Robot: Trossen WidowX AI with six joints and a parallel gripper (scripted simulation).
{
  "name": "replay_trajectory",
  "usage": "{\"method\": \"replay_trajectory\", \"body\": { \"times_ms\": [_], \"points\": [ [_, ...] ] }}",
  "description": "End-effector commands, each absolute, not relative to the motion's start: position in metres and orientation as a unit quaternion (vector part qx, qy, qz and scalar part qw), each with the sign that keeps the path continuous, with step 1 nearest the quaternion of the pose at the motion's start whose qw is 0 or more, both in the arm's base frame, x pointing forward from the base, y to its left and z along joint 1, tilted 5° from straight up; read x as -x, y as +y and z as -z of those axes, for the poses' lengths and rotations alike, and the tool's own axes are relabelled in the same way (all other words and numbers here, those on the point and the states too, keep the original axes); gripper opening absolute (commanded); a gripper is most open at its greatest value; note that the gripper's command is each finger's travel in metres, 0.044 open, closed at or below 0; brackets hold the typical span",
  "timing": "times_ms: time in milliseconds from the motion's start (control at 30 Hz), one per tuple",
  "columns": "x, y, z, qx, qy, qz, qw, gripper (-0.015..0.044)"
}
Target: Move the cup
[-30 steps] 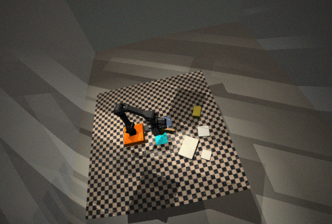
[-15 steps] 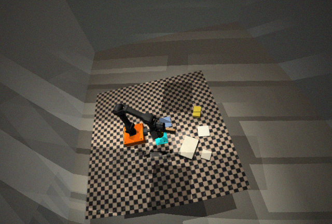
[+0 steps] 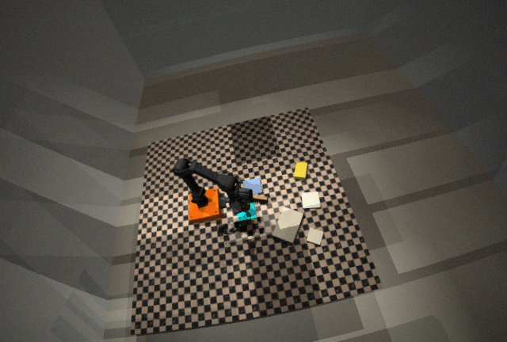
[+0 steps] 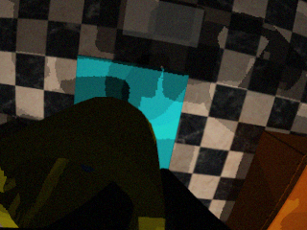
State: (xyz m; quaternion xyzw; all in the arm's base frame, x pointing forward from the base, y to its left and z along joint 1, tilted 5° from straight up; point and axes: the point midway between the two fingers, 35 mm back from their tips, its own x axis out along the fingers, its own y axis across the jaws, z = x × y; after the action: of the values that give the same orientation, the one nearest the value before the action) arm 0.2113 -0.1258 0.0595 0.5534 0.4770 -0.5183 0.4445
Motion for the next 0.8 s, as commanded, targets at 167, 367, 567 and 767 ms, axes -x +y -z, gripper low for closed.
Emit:
{"method": "replay_trajectory", "body": {
  "times_ms": [167, 367, 567, 767],
  "points": [
    [-0.210, -0.125, -0.046, -0.550, 0.480, 0.519, 0.445, 0.0000],
    [-0.210, -0.125, -0.037, -0.550, 0.480, 0.519, 0.445, 0.0000],
    [-0.209, -0.125, -0.028, -0.550, 0.480, 0.519, 0.445, 0.0000],
    [-0.209, -0.124, -0.019, -0.550, 0.480, 0.519, 0.445, 0.0000]
  ]
}}
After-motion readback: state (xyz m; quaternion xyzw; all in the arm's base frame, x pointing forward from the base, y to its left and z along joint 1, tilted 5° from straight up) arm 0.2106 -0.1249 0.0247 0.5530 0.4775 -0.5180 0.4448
